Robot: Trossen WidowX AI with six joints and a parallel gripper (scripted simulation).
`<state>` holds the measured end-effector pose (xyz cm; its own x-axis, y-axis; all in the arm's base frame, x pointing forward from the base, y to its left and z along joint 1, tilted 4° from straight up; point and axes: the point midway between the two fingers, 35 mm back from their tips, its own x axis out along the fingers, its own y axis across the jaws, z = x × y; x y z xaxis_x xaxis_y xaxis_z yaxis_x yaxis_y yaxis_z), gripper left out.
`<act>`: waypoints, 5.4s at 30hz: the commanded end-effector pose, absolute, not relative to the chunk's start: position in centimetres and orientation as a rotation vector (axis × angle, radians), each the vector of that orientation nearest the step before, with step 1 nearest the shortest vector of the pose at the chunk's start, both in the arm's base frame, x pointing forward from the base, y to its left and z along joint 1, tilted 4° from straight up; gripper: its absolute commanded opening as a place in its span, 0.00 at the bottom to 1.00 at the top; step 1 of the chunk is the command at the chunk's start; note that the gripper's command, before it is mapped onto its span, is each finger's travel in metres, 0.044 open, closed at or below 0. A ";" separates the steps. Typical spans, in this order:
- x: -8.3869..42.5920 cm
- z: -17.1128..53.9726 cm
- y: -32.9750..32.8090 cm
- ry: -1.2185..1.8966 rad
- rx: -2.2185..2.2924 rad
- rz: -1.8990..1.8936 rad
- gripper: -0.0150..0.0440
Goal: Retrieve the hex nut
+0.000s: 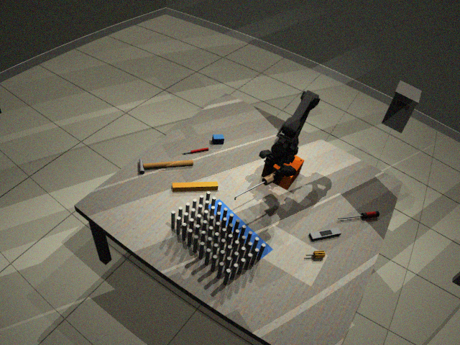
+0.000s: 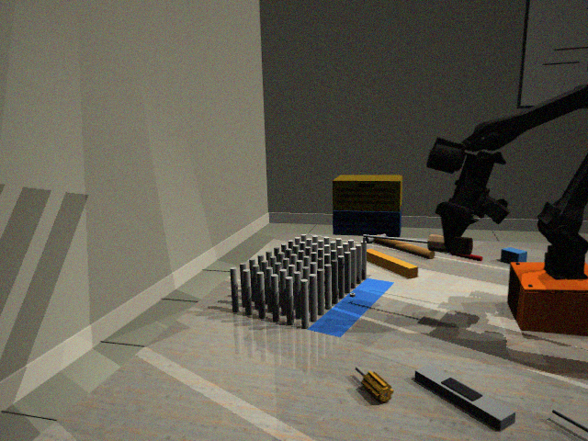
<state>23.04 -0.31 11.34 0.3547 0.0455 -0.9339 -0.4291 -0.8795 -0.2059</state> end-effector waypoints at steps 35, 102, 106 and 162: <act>27.0 14.0 -13.8 1.233 -1.252 0.923 0.25; 21.2 11.5 -33.6 1.759 0.121 -0.265 0.25; 21.3 11.1 -33.6 1.759 0.121 -0.265 0.25; 22.3 4.8 -34.1 1.759 0.121 -0.265 0.25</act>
